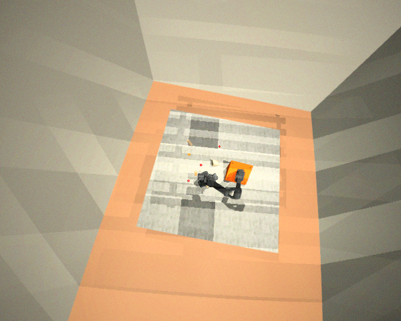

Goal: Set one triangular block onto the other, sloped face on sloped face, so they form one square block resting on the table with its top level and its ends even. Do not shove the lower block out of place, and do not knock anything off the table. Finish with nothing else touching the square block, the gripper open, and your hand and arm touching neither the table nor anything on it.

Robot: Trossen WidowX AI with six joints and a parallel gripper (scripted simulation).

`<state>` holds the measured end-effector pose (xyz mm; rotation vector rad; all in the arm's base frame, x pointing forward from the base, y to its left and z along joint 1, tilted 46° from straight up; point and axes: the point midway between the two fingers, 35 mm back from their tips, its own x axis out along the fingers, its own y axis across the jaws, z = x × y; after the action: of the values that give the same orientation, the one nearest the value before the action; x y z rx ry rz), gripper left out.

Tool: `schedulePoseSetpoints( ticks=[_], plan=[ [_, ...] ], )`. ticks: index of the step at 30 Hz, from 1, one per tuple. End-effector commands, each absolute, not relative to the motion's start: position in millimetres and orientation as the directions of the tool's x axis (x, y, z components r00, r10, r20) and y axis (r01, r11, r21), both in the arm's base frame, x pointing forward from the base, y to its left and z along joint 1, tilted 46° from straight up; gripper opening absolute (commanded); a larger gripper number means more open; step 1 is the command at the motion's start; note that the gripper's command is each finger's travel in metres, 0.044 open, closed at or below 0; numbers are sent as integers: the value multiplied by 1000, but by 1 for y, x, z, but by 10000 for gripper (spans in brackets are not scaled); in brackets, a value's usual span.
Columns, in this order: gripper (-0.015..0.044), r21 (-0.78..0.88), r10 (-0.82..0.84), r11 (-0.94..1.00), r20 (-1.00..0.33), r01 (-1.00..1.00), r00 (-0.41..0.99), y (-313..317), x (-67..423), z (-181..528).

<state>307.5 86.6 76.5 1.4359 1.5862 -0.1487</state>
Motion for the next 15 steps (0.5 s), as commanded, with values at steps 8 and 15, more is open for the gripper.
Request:
schedulePoseSetpoints(
  ticks=[8, 15],
  plan=[
    [0, 438, 708, 244, -690, 865, 149, 87, 308, 76],
    [0, 438, 708, 244, -690, 865, 149, 87, 308, 76]
  ],
)
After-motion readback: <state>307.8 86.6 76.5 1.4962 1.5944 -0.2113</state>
